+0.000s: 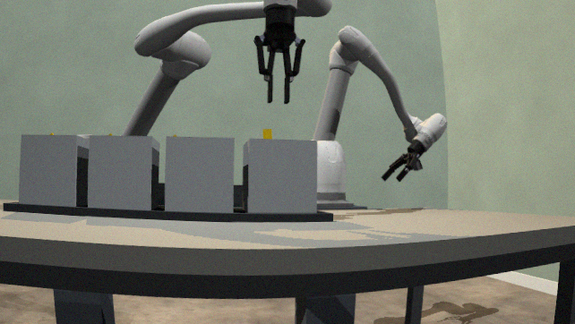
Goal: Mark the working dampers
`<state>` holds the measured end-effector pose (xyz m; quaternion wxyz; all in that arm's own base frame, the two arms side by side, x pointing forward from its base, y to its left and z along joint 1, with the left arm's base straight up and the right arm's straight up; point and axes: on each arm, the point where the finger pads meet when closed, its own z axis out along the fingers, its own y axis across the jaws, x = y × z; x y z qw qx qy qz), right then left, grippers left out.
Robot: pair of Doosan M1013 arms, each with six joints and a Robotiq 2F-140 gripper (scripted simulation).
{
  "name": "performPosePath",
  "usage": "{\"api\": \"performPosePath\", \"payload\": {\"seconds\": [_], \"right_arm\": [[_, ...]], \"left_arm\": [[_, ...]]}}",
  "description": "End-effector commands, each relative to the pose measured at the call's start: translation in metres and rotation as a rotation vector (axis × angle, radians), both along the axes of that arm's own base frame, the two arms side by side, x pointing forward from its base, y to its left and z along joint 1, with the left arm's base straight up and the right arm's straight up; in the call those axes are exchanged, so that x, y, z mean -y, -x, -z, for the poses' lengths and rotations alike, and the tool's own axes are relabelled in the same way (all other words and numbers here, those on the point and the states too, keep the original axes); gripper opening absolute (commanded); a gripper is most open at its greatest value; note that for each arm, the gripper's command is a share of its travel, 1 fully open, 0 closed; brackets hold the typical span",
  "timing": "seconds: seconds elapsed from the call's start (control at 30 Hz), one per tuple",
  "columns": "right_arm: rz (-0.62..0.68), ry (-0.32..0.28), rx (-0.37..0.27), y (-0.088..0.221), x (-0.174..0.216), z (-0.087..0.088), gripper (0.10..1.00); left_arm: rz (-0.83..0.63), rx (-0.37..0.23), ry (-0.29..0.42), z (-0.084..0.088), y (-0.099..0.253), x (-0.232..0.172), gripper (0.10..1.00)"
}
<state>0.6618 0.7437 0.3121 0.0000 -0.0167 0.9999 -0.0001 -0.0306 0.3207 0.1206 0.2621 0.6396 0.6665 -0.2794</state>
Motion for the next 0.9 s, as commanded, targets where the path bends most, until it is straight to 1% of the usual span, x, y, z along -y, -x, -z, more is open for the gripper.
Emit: {"api": "performPosePath", "payload": {"seconds": [0.0, 0.77, 0.83, 0.87], "right_arm": [[0.000, -0.002, 0.001, 0.000, 0.000, -0.002, 0.303], [0.000, -0.002, 0.001, 0.000, 0.000, -0.002, 0.303], [0.000, -0.005, 0.001, 0.005, 0.001, -0.001, 0.303], [0.000, -0.012, 0.000, 0.015, 0.002, 0.001, 0.303]], "left_arm": [[0.000, 0.000, -0.001, 0.000, 0.000, 0.000, 1.000], [0.000, 0.000, -0.001, 0.000, 0.000, 0.000, 1.000], [0.000, 0.000, -0.001, 0.000, 0.000, 0.000, 1.000], [0.000, 0.000, -0.001, 0.000, 0.000, 0.000, 1.000]]}}
